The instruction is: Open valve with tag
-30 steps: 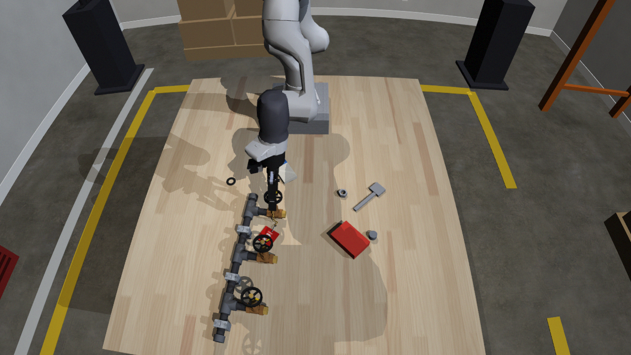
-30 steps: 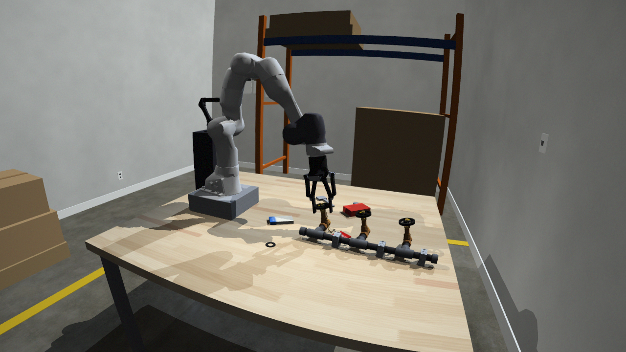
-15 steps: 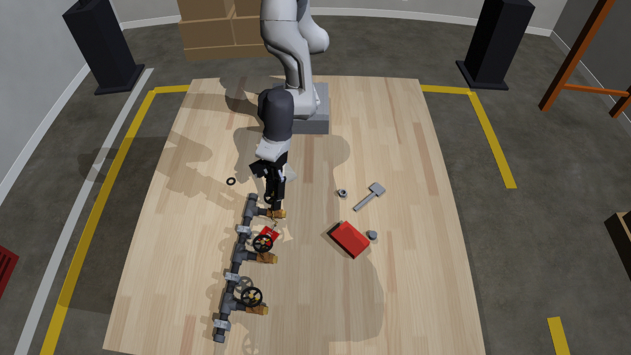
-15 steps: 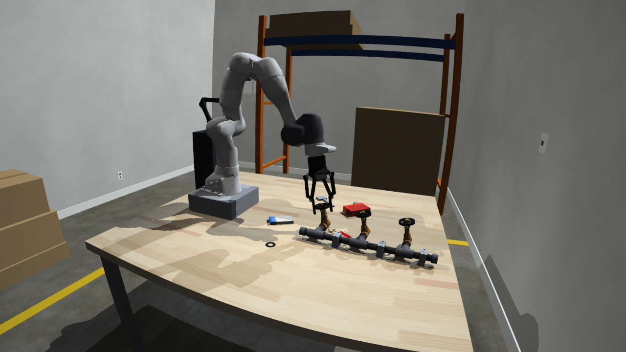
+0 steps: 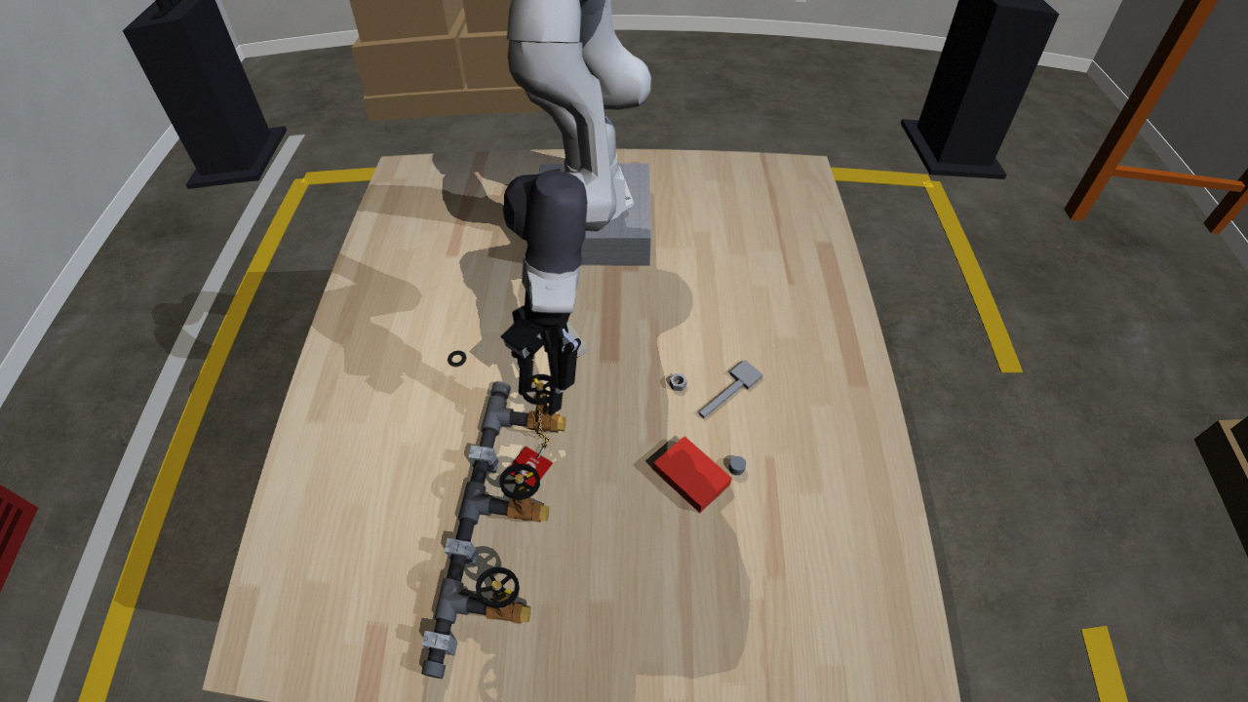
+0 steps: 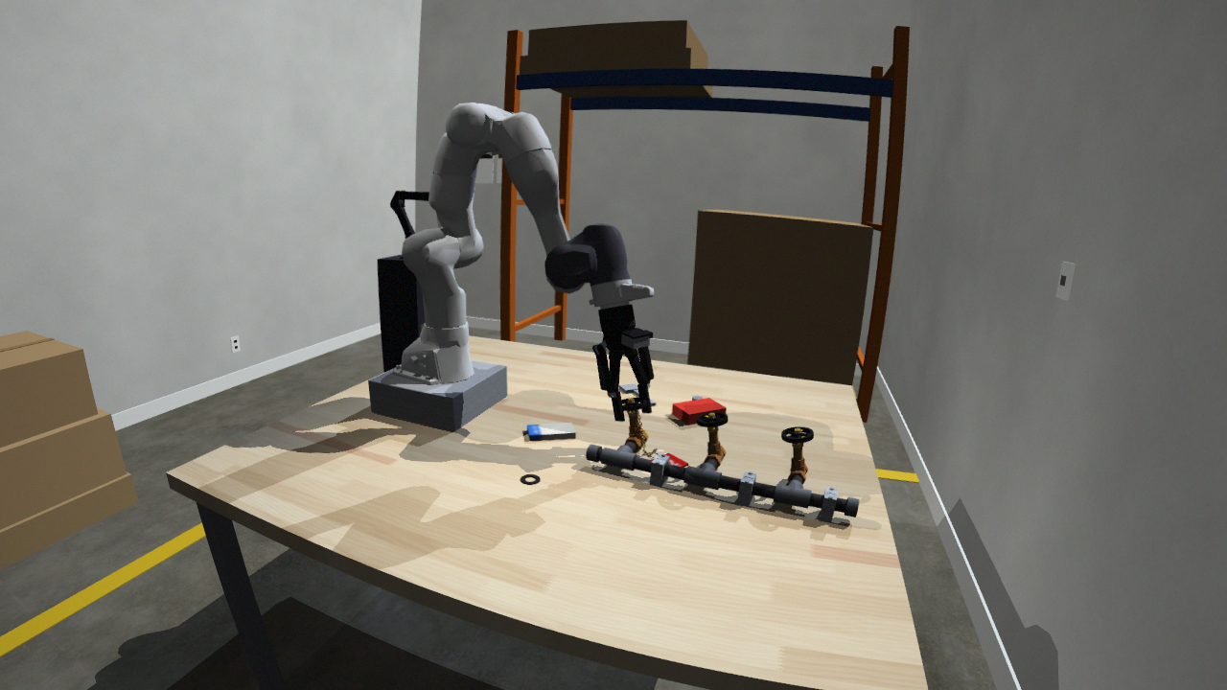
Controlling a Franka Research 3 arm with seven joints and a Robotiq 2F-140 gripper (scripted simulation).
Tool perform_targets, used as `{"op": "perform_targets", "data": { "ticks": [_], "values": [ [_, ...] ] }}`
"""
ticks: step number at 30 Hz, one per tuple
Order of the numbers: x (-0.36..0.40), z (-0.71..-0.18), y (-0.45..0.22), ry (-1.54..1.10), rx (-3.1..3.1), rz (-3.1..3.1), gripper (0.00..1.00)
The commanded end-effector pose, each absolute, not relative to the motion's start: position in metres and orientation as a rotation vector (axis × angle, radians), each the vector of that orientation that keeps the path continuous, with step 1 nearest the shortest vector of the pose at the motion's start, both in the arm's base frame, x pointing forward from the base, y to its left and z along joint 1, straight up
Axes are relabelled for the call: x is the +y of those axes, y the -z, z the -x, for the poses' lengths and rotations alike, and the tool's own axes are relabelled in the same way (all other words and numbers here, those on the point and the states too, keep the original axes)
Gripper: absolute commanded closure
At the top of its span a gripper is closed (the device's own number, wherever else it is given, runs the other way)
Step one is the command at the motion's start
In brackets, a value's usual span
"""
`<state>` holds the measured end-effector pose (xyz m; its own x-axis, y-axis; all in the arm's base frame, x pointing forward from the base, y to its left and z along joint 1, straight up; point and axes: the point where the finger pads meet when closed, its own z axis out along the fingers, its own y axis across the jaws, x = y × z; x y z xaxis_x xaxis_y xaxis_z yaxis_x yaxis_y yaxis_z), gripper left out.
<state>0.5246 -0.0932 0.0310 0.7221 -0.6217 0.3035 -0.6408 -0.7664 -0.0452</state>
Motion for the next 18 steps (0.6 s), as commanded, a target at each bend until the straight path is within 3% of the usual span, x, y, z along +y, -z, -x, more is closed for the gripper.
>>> {"op": "perform_targets", "data": {
  "ticks": [1, 18],
  "values": [
    [-0.0937, -0.5250, -0.0308, -0.430, -0.638, -2.976, 0.90],
    [-0.0937, -0.5250, -0.0308, -0.441, 0.106, -2.994, 0.90]
  ]
}}
